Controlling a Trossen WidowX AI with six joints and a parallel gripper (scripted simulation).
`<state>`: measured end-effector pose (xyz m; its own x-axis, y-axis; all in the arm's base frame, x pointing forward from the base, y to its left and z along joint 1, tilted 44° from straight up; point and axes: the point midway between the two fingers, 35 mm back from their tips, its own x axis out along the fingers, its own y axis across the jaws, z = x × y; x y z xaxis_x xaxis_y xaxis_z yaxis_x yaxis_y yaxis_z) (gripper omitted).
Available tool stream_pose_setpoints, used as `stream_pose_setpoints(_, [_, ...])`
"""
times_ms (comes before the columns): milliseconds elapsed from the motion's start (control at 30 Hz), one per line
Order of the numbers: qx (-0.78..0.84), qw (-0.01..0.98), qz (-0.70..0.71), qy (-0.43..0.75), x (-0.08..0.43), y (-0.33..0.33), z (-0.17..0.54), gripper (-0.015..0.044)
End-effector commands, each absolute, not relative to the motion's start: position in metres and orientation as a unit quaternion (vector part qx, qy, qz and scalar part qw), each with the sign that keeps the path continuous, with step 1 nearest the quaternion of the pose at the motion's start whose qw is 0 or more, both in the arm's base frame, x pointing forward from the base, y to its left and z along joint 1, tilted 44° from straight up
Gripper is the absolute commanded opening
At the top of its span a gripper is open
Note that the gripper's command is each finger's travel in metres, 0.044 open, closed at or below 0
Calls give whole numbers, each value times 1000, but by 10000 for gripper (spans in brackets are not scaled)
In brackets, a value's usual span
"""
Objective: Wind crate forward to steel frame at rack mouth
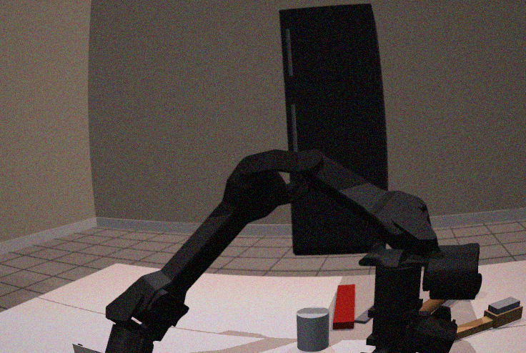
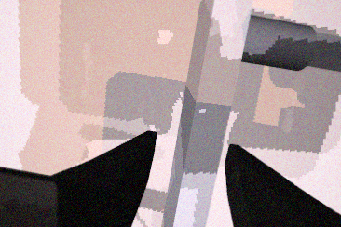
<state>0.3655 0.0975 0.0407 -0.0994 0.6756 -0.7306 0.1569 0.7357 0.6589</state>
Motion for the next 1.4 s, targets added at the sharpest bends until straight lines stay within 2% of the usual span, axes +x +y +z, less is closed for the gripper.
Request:
stream_pose_setpoints(0, [293, 604, 215, 709, 366, 97, 41, 127])
stream_pose_setpoints(467, [293, 604, 215, 709, 366, 97, 41, 33])
stream_pose_setpoints(533, [293, 604, 215, 709, 366, 97, 41, 0])
stream_pose_setpoints(733, [296, 603, 211, 710, 370, 87, 51, 0])
stream_pose_setpoints(1033, [326, 595, 185, 712, 377, 14, 128, 0])
stream_pose_setpoints(1367, [326, 594, 184, 712, 377, 12, 130, 0])
